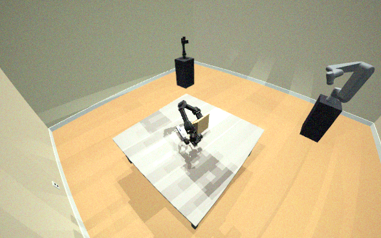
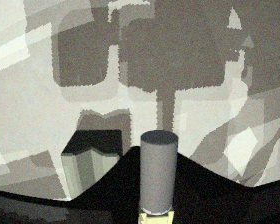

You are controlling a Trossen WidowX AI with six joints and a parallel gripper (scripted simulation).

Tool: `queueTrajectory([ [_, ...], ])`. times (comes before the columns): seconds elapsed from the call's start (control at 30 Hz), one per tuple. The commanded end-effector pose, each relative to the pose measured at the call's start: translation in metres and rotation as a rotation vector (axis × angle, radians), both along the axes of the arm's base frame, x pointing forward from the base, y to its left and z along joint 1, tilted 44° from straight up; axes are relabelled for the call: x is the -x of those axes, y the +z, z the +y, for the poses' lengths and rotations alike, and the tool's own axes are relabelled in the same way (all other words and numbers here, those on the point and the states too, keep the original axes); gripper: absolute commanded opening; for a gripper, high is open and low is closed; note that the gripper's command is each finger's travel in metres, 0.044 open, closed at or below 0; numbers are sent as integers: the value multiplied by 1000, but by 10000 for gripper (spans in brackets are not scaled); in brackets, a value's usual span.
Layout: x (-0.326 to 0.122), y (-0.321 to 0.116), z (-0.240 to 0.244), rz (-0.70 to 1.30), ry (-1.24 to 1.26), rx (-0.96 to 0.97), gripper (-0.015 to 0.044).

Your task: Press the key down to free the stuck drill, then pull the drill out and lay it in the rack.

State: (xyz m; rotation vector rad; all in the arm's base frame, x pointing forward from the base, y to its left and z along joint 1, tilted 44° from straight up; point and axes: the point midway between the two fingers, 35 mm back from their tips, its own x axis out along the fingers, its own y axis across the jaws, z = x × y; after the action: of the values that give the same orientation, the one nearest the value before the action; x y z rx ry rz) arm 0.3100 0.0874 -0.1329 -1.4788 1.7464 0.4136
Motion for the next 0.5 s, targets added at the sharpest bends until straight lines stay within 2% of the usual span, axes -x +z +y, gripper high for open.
queueTrajectory([
  [0.0,8,-3,3,3,-3,1,0],
  [0.47,26,-10,12,4,-3,-1,0],
])
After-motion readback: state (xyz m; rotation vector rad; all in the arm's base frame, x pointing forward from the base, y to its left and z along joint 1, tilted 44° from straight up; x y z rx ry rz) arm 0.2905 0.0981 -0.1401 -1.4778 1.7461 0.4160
